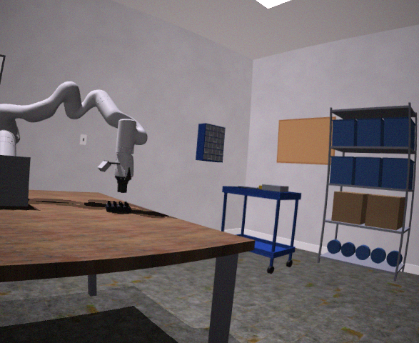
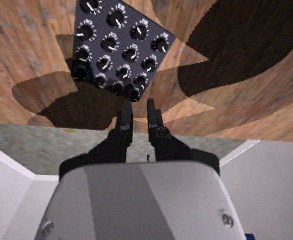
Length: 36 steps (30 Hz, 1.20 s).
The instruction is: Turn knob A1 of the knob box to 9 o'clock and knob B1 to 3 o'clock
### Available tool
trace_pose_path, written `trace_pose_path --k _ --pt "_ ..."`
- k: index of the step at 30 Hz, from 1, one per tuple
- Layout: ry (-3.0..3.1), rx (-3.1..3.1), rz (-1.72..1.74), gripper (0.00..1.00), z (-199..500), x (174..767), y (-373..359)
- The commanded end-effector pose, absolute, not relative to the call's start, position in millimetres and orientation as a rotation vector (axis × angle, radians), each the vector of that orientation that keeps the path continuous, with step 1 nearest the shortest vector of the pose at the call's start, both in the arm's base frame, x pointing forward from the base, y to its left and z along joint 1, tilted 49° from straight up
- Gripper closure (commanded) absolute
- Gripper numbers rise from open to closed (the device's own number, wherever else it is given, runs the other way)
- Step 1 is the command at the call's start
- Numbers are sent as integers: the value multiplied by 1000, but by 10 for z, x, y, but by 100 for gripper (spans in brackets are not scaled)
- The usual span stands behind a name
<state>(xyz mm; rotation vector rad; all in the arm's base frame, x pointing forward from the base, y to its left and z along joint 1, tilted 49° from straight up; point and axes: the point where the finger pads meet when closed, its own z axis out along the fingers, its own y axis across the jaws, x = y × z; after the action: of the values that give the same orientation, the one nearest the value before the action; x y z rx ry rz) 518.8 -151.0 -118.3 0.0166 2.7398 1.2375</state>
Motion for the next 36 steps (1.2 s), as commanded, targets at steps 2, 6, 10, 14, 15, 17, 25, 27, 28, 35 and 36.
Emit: trace_pose_path --k 2,6,10,14,15,17,25,27,28,35,36 --pt "2800 280 1284 81 -1156 5166 -1524" --pt "2825 489 1311 81 -1140 5144 -1527" --pt "2832 582 1320 81 -1133 5134 -1529" --pt "2836 659 1328 81 -1127 5126 -1530" --pt "2836 662 1328 81 -1127 5126 -1530" --pt "2836 663 1328 81 -1127 5126 -1530" --pt "2836 663 1328 81 -1127 5126 -1530" --pt "2836 663 1328 81 -1127 5126 -1530" --pt "2836 663 1328 81 -1127 5126 -1530" --pt "2836 663 1328 81 -1127 5126 -1530" --pt "2836 663 1328 81 -1127 5126 -1530"
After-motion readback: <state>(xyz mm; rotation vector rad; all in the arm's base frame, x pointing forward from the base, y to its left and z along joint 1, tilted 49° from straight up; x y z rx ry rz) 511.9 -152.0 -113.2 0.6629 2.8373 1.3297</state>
